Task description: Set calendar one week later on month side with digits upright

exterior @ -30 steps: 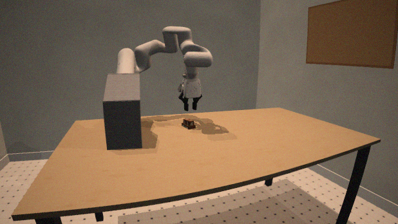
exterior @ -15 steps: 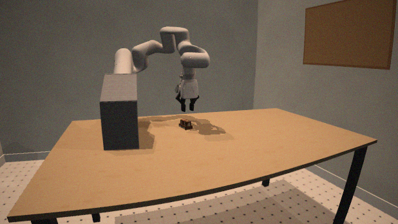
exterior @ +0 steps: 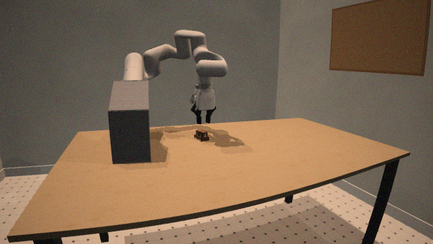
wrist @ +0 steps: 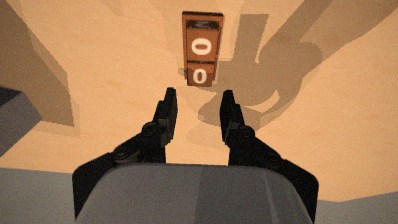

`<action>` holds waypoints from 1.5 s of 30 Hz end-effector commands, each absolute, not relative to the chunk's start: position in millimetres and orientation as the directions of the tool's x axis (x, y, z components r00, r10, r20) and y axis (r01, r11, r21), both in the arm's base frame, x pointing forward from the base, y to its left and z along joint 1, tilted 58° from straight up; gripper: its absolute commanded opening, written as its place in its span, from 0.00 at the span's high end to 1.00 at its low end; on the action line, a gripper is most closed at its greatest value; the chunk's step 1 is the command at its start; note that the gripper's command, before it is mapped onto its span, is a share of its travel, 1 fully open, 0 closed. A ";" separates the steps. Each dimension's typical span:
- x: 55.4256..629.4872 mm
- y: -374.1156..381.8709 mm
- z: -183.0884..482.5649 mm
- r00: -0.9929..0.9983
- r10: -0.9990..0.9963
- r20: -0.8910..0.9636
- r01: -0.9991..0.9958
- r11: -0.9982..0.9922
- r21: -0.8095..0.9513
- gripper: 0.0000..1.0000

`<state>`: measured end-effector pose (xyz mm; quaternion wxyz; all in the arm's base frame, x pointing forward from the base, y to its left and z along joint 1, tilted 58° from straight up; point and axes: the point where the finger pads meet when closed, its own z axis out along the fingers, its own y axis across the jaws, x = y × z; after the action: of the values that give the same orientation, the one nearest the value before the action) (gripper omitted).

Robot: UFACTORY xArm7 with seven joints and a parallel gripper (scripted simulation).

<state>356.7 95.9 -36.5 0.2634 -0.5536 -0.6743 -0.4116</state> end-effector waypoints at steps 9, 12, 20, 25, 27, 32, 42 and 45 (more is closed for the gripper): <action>358.9 109.5 -45.9 -0.248 0.532 0.810 0.963 0.046 0.265 0.51; 359.3 113.3 -48.3 -0.248 0.532 0.810 0.963 0.046 0.265 0.51; 359.9 119.8 -52.3 -0.248 0.532 0.809 0.963 0.046 0.265 0.51; 360.2 123.5 -54.6 -0.248 0.532 0.809 0.963 0.046 0.265 0.51; 360.3 124.5 -55.2 -0.248 0.532 0.809 0.963 0.046 0.265 0.51; 360.5 125.9 -56.1 -0.248 0.532 0.810 0.963 0.046 0.265 0.51; 360.5 126.1 -56.2 -0.248 0.532 0.810 0.963 0.046 0.265 0.51; 360.5 126.1 -56.2 -0.248 0.532 0.810 0.963 0.046 0.265 0.51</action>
<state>359.8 127.8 -56.2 0.2633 -0.5537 -0.6743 -0.4116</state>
